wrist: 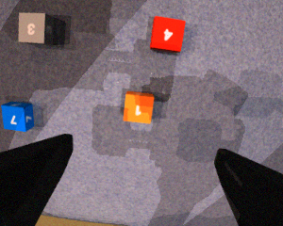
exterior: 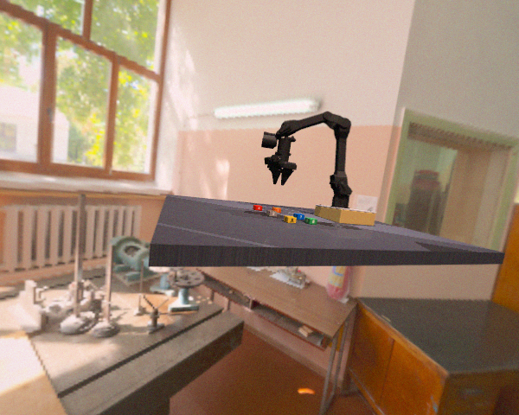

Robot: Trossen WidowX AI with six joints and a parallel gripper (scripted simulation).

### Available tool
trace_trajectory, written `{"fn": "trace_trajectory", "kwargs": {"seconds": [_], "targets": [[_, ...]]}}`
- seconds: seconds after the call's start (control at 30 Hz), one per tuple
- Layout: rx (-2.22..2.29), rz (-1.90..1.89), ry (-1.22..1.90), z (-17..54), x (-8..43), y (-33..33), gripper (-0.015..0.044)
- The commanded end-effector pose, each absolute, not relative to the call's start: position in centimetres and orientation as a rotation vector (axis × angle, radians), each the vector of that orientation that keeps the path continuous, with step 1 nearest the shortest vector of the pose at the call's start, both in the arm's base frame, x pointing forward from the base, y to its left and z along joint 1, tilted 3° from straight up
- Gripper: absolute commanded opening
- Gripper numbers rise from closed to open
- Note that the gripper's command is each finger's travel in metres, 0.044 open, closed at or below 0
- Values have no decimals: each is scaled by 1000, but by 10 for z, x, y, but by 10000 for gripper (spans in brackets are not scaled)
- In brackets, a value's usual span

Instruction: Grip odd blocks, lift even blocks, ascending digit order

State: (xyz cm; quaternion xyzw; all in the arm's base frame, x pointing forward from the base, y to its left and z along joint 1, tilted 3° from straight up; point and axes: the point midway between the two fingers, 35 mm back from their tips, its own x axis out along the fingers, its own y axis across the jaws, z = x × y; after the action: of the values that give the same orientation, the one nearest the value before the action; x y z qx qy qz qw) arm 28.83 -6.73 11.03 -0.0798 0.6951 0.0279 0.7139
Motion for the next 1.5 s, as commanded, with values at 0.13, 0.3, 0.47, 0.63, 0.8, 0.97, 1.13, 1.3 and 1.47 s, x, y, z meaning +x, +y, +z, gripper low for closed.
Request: {"fn": "trace_trajectory", "kwargs": {"seconds": [0.13,0.3,0.47,0.63,0.8,0.97,1.13,1.3,1.47], "targets": [[-158,59,1549,110,286,-68,400],[-158,59,1549,110,286,-68,400],[-158,59,1549,110,286,-68,400],[-154,64,1549,108,278,-19,400],[-149,69,1551,104,252,43,400],[-148,70,1554,99,220,86,400],[-148,70,1554,99,218,88,400],[-148,70,1554,99,218,88,400],[-148,70,1554,99,218,88,400]]}}
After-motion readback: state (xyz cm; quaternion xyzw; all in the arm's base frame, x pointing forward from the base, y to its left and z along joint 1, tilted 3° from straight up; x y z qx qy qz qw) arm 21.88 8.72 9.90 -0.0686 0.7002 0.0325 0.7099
